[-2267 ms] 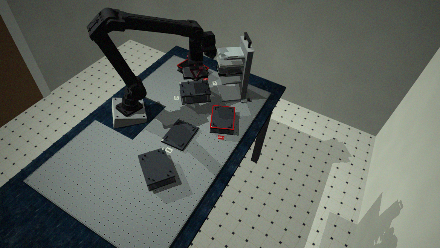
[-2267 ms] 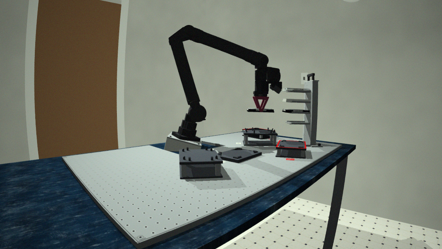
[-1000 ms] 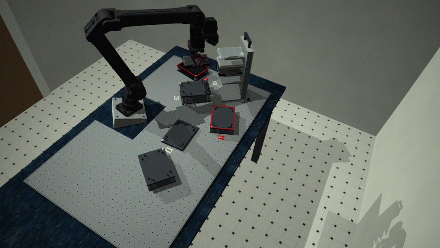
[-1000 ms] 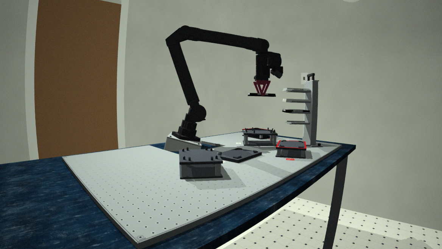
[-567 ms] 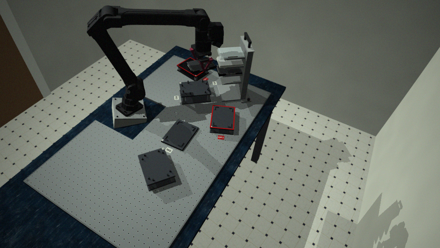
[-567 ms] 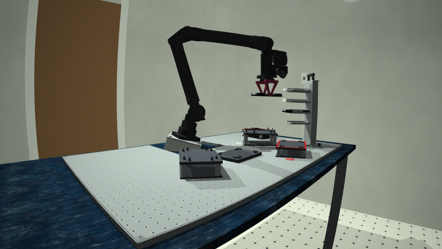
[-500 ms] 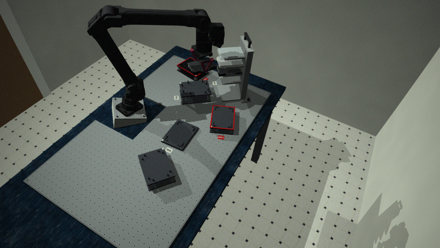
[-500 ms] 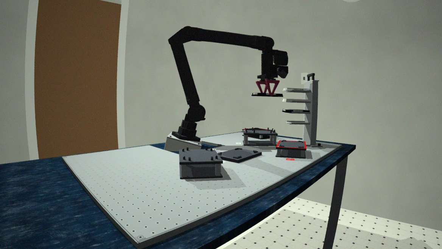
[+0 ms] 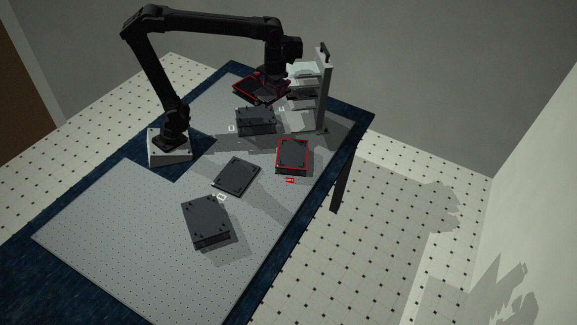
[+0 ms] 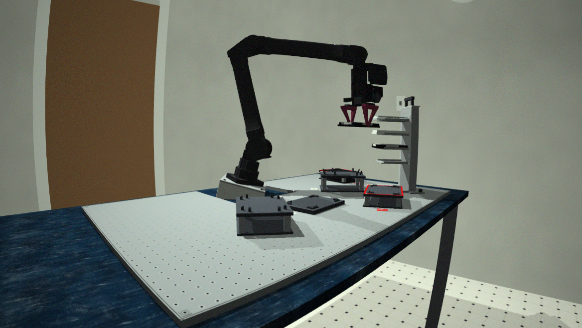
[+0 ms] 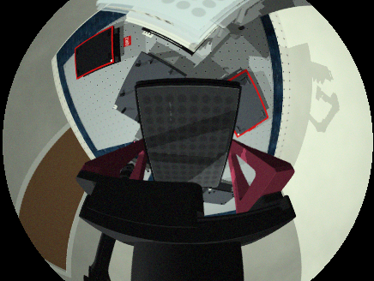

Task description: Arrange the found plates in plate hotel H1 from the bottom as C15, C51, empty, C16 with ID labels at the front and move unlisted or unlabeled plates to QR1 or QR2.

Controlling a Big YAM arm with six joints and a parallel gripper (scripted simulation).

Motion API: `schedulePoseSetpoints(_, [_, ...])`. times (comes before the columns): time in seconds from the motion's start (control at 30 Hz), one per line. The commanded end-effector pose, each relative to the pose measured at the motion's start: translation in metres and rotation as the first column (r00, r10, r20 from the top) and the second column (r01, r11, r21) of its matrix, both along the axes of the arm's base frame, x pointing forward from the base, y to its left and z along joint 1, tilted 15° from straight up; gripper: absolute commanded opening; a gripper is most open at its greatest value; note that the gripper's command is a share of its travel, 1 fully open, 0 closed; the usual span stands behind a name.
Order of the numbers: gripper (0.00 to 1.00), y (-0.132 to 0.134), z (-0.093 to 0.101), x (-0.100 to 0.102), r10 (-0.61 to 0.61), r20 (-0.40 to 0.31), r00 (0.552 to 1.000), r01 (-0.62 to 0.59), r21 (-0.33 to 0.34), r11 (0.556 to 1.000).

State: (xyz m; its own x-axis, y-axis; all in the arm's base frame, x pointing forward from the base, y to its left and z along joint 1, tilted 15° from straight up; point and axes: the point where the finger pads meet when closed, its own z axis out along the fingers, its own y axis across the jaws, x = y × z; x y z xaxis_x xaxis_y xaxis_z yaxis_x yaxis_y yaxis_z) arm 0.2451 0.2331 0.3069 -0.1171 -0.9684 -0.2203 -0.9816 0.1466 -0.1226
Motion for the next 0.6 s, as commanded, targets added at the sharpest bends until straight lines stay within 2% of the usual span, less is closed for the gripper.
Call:
schedulePoseSetpoints(0.0, [0.86, 0.006, 0.029, 0.019, 0.116, 0.083, 0.990, -0.118, 0.021, 0.993])
schedulePoseSetpoints(0.23, [0.86, -0.001, 0.030, 0.038, 0.249, 0.111, 0.962, -0.248, -0.017, 0.969])
schedulePoseSetpoints(0.57, [0.86, -0.011, 0.032, 0.067, 0.439, 0.145, 0.887, -0.432, -0.080, 0.898])
